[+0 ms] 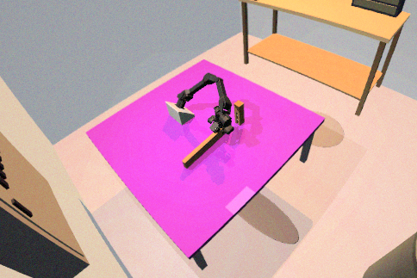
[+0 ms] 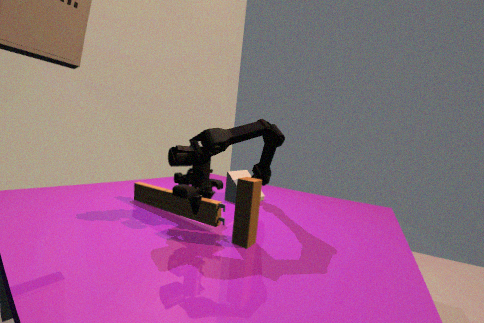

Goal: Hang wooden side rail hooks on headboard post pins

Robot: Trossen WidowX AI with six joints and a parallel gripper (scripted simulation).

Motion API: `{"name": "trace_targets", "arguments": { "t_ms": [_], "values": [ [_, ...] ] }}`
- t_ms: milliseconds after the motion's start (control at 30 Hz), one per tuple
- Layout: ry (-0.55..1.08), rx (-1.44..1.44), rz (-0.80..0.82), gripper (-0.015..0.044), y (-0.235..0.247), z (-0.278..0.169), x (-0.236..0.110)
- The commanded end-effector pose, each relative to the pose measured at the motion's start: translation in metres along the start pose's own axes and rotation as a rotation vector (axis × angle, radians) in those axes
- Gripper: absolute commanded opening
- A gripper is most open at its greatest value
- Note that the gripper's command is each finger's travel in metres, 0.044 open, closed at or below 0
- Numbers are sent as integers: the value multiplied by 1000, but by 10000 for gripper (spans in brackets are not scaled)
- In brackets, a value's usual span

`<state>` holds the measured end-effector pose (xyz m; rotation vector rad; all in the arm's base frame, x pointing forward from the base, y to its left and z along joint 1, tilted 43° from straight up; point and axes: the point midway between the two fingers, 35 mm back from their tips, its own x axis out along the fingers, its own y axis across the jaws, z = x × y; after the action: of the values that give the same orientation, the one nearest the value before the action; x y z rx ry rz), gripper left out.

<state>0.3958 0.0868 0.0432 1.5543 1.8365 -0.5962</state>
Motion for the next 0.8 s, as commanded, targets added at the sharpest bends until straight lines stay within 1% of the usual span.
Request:
{"name": "trace_targets", "arguments": {
  "t_ms": [0, 767],
  "values": [
    [-8, -16, 23, 0, 4, 0, -10],
    [-8, -16, 23, 0, 4, 0, -14]
  ]
}}
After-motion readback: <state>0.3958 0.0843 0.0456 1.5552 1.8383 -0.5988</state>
